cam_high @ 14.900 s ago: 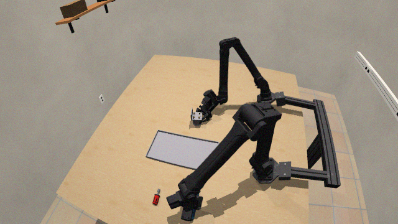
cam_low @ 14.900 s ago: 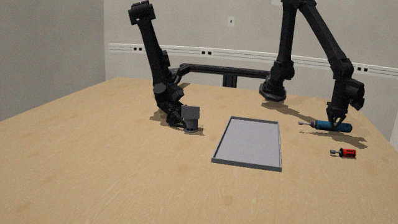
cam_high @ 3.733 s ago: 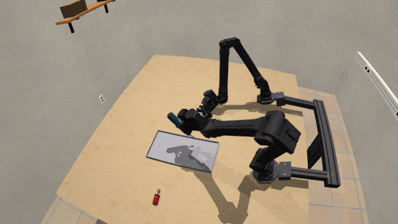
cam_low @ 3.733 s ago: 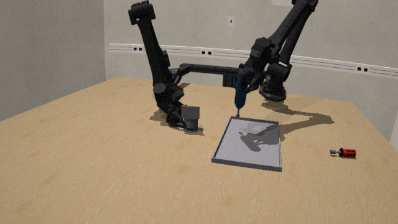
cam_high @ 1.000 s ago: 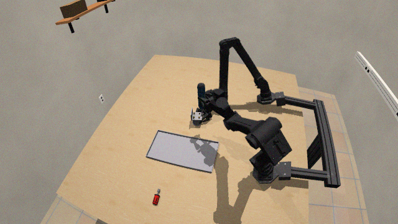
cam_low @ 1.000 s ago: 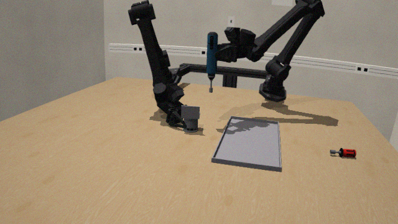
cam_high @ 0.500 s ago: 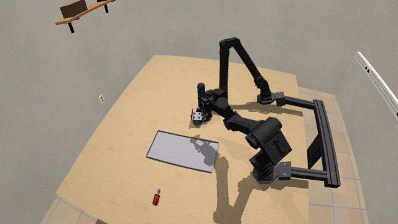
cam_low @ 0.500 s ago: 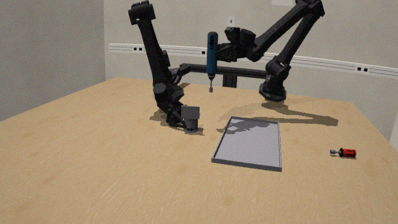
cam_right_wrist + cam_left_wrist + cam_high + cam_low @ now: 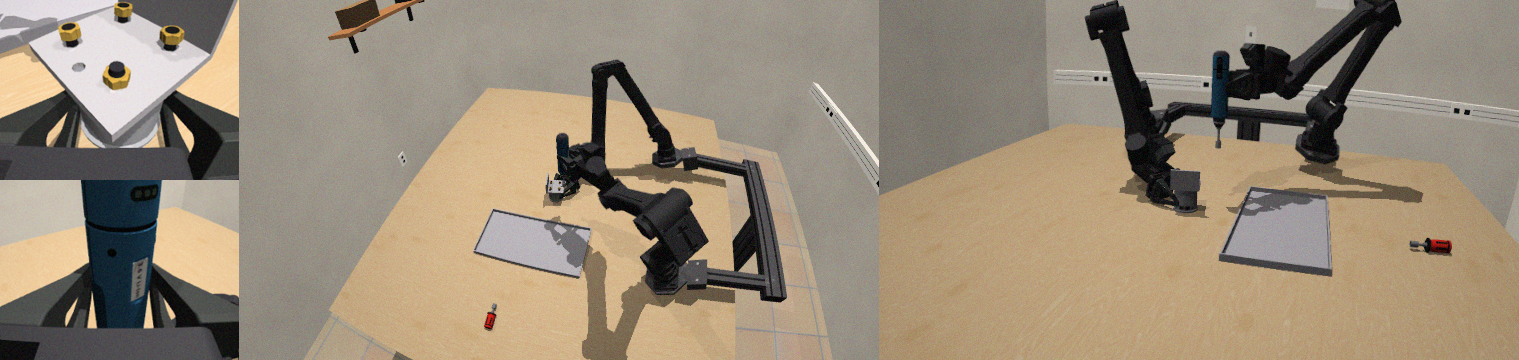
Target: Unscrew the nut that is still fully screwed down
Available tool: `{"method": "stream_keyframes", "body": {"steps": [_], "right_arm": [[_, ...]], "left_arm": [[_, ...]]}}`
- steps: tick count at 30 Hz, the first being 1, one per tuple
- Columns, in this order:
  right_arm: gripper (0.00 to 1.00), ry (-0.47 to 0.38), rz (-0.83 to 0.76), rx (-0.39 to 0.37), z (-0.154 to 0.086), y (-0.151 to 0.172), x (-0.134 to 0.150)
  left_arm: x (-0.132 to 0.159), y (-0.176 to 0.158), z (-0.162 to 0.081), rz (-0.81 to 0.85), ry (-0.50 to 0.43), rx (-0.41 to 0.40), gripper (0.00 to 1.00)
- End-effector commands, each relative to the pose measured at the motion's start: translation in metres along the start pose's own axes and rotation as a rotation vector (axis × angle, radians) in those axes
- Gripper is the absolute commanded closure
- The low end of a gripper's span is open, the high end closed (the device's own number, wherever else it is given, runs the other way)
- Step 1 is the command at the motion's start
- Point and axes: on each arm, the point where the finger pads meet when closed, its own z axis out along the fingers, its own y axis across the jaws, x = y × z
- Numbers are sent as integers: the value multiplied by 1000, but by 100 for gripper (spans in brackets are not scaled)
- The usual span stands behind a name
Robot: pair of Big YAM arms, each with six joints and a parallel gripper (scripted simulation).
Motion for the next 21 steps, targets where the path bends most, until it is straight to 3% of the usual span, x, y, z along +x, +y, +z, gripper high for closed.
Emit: {"method": "stream_keyframes", "body": {"steps": [1, 21], "right_arm": [[41, -13, -6, 6, 3, -3, -6], [41, -13, -6, 6, 3, -3, -6]], "left_arm": [[-48, 12, 13, -39, -110, -31, 58], [-50, 11, 13, -44, -115, -27, 58]]}}
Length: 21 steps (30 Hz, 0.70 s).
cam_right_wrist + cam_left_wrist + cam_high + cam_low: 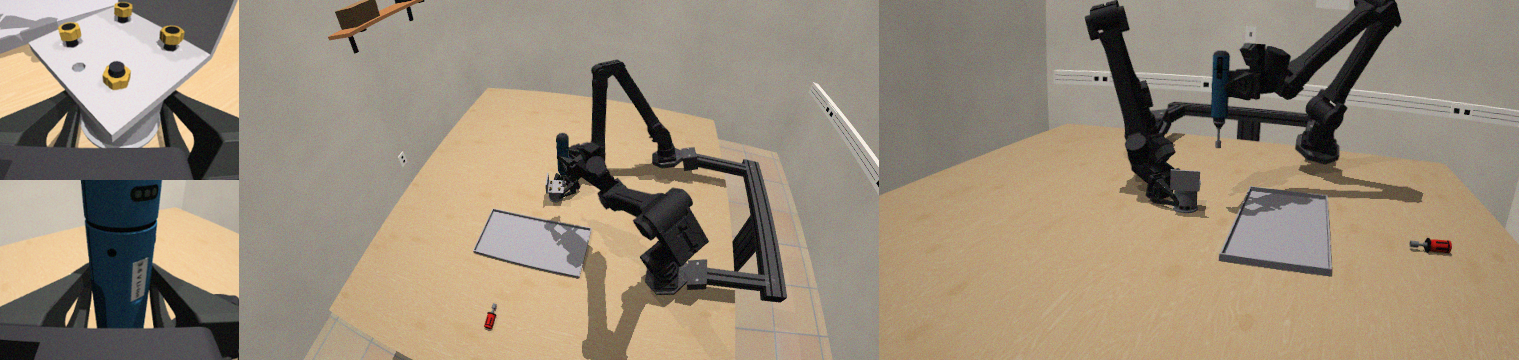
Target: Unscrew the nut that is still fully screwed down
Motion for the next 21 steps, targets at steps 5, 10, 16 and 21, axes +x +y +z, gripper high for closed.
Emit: {"method": "stream_keyframes", "body": {"steps": [5, 10, 16, 21], "right_arm": [[41, -13, -6, 6, 3, -3, -6], [41, -13, -6, 6, 3, -3, -6], [41, -13, -6, 6, 3, -3, -6], [41, -13, -6, 6, 3, -3, -6]], "left_arm": [[-50, 10, 13, -45, -116, -27, 58], [-51, 10, 13, -45, -118, -26, 58], [-52, 9, 13, -45, -118, -24, 58], [-51, 11, 15, -45, -117, -28, 58]]}}
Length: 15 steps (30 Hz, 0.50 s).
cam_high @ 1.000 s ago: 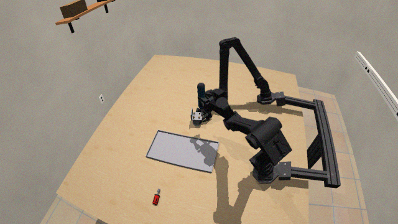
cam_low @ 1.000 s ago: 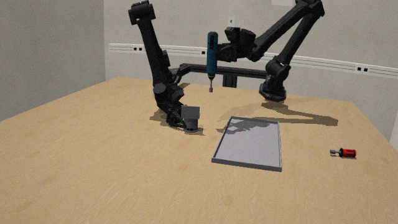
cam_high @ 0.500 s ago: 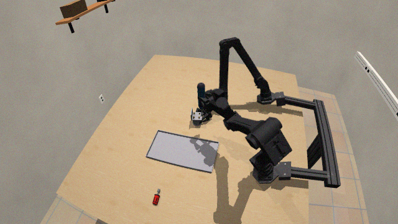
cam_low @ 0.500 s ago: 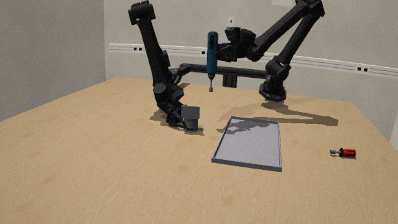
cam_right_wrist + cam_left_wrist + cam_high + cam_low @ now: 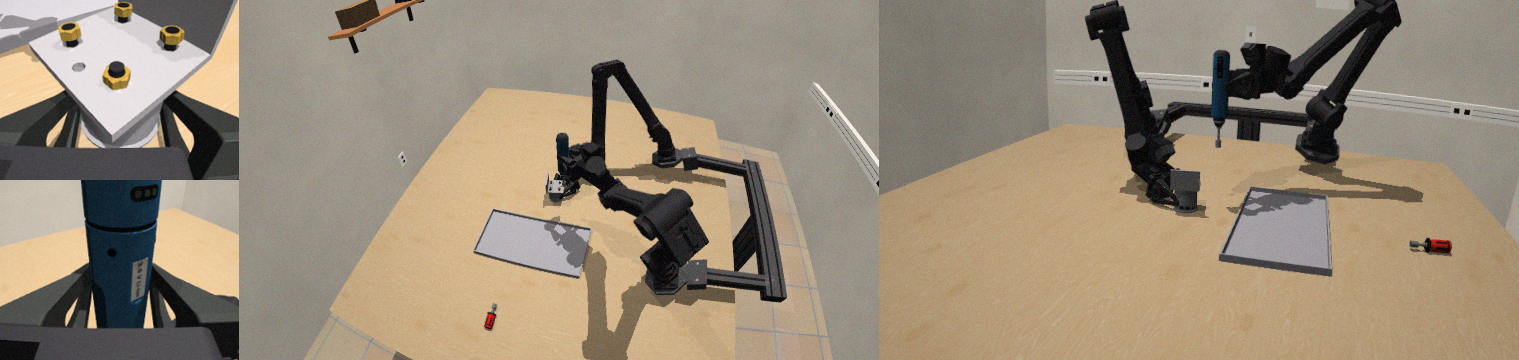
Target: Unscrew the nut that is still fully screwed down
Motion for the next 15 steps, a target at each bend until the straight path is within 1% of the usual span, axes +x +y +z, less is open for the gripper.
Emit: {"method": "stream_keyframes", "body": {"steps": [1, 2, 11, 15], "right_arm": [[41, -13, -6, 6, 3, -3, -6], [41, -13, -6, 6, 3, -3, -6], [41, -13, -6, 6, 3, -3, -6], [41, -13, -6, 6, 3, -3, -6]], "left_arm": [[-43, 10, 18, -38, -99, -27, 58], [-36, 9, 22, -34, -85, -26, 58], [-35, 12, 34, -32, -83, -33, 58], [-45, 12, 30, -39, -104, -31, 58]]}}
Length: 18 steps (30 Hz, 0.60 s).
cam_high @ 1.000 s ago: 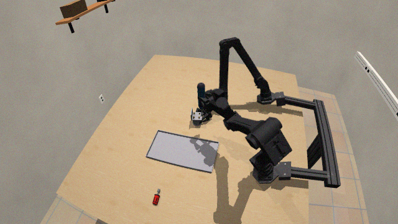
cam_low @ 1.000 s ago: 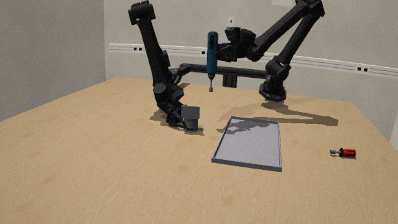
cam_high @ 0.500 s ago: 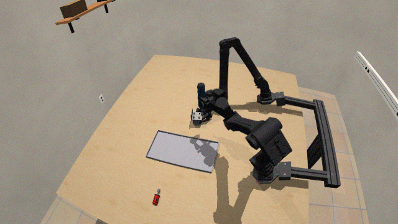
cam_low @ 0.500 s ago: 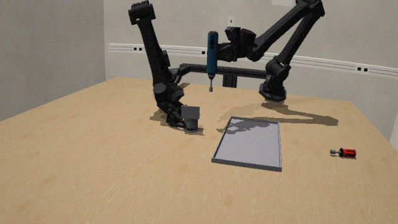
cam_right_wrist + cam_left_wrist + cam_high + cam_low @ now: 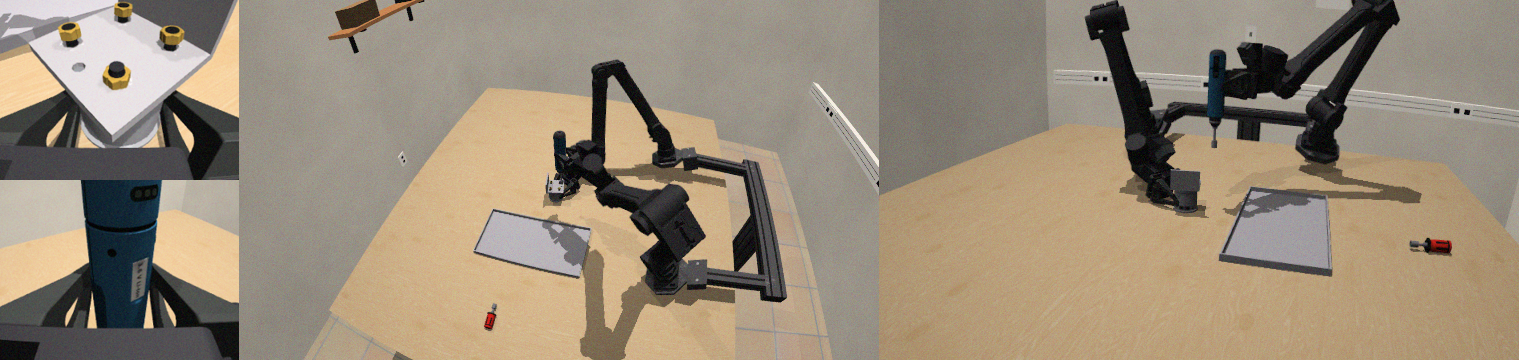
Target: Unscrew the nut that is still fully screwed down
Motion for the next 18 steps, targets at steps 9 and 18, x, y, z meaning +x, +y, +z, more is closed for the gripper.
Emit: {"method": "stream_keyframes", "body": {"steps": [9, 18], "right_arm": [[41, -13, -6, 6, 3, -3, -6], [41, -13, -6, 6, 3, -3, -6]], "left_arm": [[-34, 10, 30, -32, -83, -27, 58], [-45, 10, 32, -37, -103, -26, 58]]}}
